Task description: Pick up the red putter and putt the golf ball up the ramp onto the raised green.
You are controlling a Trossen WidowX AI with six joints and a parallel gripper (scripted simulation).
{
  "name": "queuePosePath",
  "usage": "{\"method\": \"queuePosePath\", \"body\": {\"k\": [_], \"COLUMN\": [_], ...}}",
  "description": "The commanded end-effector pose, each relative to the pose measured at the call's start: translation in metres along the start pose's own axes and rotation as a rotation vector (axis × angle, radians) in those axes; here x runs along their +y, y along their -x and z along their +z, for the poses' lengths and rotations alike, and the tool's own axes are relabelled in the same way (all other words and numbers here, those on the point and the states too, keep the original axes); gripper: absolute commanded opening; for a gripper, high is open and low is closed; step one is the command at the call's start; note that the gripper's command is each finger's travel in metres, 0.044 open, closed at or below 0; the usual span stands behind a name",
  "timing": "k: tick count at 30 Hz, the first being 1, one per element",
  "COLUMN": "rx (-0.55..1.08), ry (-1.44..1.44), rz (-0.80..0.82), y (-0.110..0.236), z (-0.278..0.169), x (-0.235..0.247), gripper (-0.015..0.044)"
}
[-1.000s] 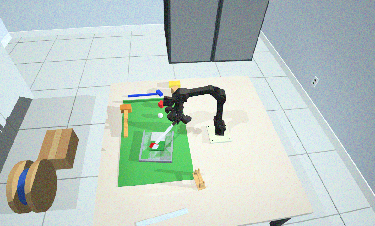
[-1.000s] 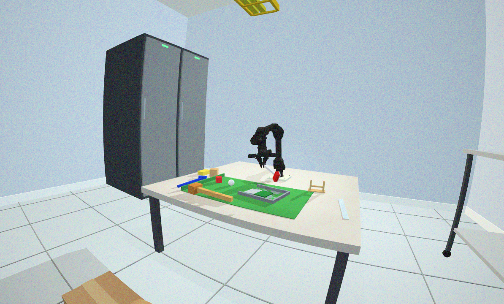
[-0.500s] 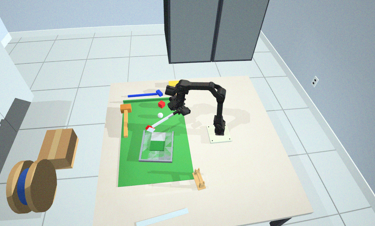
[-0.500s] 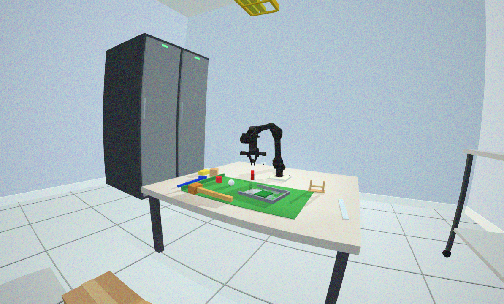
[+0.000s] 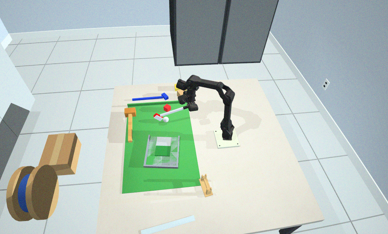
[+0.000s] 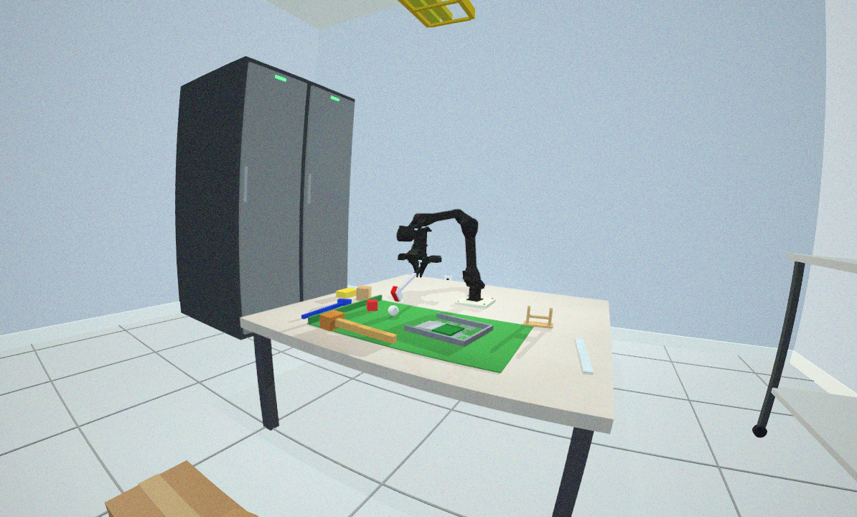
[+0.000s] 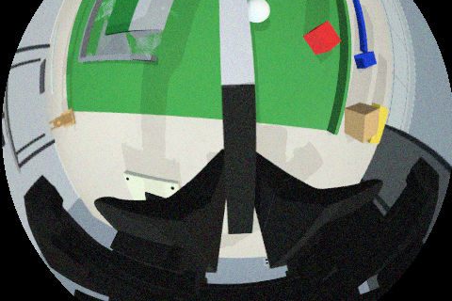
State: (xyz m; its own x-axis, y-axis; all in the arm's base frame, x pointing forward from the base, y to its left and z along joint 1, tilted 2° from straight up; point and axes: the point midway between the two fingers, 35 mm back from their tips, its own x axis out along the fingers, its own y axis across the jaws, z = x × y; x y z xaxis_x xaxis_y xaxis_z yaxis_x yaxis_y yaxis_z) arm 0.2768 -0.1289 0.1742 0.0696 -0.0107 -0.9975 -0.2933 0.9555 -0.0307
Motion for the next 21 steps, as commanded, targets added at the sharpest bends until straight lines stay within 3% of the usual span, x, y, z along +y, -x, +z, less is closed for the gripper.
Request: {"method": "queuePosePath", "body": {"k": [1,9,21], "rx": [0.009,0.039,0.04], "ry": [-0.094,-0.263,-0.267], "rz": [-0.016,-0.029,-0.03], "y": [0.004,0.008,-0.015], "z": [-0.015,-0.048,-0.05], "x": [-0.017,-0.042,-0.044], "gripper": [0.0,0.0,0.0]}}
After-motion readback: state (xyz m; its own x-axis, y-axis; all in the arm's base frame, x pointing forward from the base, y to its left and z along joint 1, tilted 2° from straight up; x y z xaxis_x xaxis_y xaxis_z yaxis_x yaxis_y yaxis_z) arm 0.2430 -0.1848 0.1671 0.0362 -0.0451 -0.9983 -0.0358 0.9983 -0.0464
